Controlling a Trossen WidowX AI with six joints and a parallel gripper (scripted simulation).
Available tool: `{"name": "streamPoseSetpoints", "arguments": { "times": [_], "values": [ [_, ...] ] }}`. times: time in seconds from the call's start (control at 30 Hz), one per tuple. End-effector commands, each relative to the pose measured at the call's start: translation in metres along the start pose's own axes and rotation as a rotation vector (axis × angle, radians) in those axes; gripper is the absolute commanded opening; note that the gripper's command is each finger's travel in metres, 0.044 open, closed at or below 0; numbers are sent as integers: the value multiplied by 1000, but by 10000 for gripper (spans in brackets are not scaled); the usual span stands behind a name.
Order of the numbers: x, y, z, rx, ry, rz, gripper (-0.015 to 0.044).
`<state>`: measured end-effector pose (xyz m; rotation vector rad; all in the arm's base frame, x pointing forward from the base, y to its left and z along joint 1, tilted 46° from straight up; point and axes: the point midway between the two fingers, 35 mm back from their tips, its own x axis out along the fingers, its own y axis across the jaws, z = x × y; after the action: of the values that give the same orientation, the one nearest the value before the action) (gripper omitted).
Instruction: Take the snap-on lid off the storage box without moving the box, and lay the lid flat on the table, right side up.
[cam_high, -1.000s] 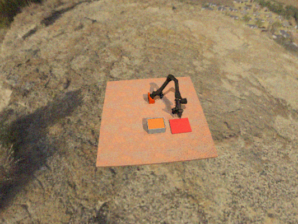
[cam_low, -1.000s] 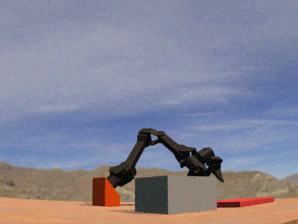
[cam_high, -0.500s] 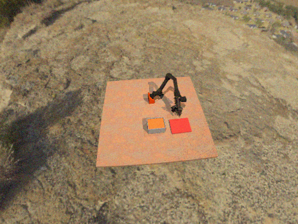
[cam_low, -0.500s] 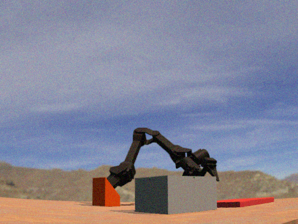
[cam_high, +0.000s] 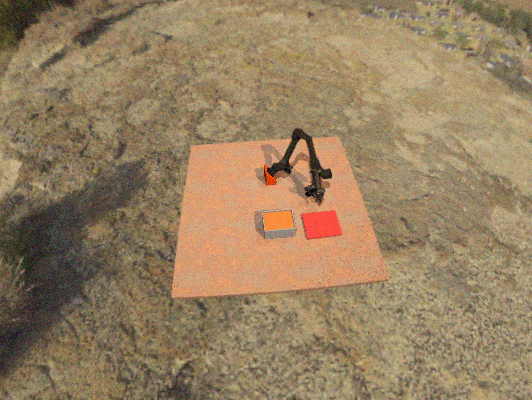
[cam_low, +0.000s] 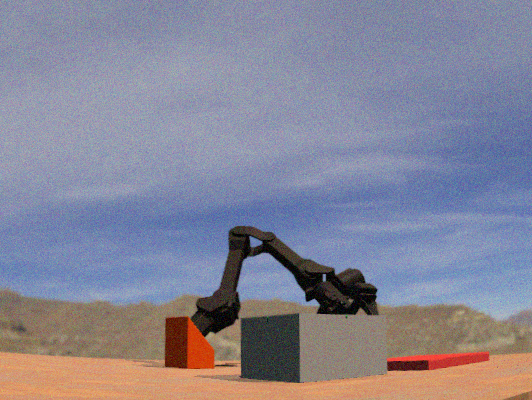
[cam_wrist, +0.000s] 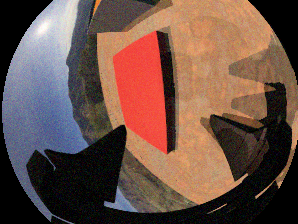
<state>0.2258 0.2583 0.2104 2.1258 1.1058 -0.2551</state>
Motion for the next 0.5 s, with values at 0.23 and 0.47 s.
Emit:
{"name": "streamPoseSetpoints", "arguments": {
  "times": [0.23,0.47],
  "values": [
    [-13,5,0,5,7,7,440],
    [-25,12,0,4,7,7,440]
  ]
}}
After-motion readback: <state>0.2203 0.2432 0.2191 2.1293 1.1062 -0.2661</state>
